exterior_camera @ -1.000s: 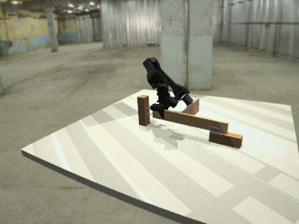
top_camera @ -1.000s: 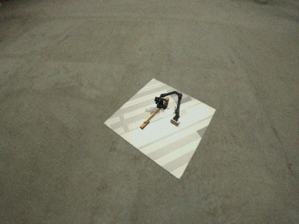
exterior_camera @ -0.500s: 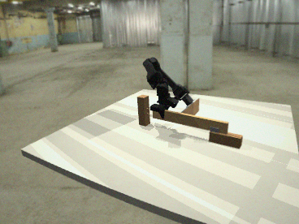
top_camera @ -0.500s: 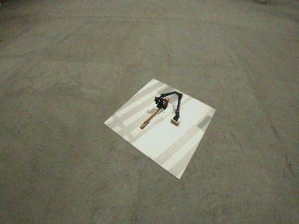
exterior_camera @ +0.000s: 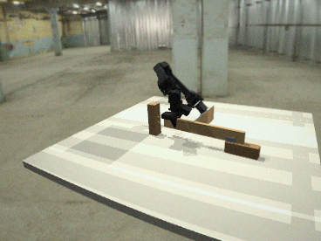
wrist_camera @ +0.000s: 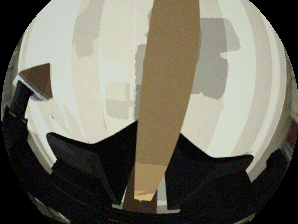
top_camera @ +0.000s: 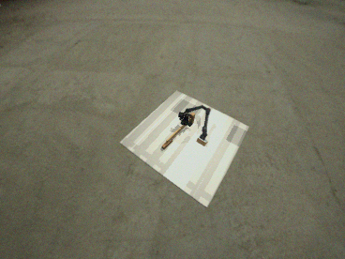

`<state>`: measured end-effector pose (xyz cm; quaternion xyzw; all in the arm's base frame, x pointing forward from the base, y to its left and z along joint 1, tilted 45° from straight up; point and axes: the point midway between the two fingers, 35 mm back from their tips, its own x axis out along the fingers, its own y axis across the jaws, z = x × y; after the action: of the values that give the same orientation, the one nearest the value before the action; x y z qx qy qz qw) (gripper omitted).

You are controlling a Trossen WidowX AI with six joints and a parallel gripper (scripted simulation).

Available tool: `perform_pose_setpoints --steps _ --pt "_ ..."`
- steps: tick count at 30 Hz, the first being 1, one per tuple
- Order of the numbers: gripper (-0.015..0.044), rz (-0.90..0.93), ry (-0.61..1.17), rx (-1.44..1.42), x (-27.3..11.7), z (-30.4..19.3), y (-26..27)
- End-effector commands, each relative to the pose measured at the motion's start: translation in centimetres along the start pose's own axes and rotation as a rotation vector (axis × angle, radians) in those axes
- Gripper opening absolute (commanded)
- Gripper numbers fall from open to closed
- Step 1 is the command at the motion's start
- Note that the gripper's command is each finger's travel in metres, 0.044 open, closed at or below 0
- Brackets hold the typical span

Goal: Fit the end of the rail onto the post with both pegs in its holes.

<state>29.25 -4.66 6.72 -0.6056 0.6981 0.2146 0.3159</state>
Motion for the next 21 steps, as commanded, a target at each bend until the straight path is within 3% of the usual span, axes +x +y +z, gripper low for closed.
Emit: perform_pose_setpoints --steps 1,21 --pt "0.0000 -0.002 -0.010 -0.002 -0.14 0.27 0.05" --pt "0.0000 -0.002 -0.010 -0.002 -0.01 -0.07 0.06"
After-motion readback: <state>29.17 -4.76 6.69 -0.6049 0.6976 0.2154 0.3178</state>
